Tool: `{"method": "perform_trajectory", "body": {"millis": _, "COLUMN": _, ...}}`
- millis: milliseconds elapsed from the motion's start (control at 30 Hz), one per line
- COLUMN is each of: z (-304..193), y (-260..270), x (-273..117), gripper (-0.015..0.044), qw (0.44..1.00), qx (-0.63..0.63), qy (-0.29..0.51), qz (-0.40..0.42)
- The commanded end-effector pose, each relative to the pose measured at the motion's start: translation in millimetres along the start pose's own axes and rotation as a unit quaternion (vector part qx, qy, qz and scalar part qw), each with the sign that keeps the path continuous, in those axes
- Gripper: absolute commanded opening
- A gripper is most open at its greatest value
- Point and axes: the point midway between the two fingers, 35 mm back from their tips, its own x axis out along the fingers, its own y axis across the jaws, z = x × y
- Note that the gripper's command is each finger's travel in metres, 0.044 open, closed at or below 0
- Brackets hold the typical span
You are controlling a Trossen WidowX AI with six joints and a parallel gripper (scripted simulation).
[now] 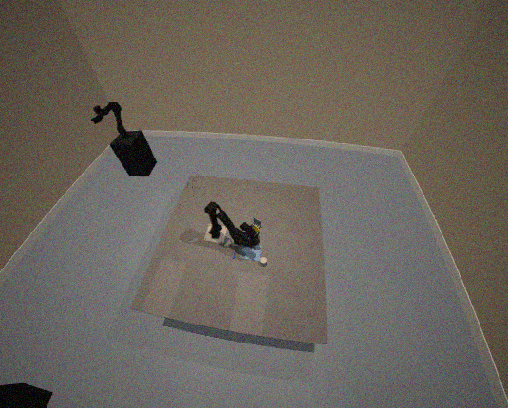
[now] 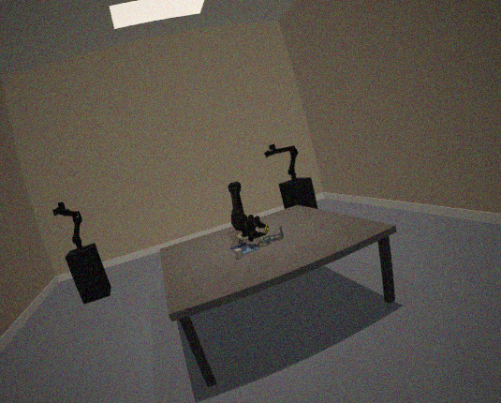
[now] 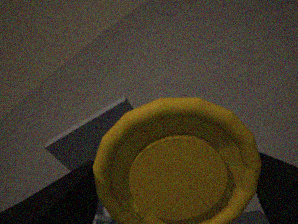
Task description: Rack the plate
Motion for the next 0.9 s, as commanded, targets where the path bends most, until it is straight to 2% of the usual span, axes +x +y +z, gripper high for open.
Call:
{"method": "perform_trajectory", "body": {"millis": 0, "z": -5.2, "y": 3.8, "x": -2.2, "gripper": 0.0, "qw": 0.999, "qx": -0.032, "qy": -0.023, "qz": 0.014}}
{"method": "perform_trajectory", "body": {"millis": 400, "z": -17.8, "y": 24.0, "x": -16.0, "gripper": 0.0, "qw": 0.979, "qx": -0.168, "qy": -0.106, "qz": 0.046}}
{"method": "perform_trajectory", "body": {"millis": 633, "z": -19.0, "y": 35.2, "x": -22.6, "gripper": 0.0, "qw": 0.965, "qx": -0.211, "qy": -0.14, "qz": 0.062}}
{"method": "perform_trajectory", "body": {"millis": 867, "z": -19.0, "y": 35.7, "x": -22.9, "gripper": 0.0, "qw": 0.965, "qx": -0.213, "qy": -0.142, "qz": 0.063}}
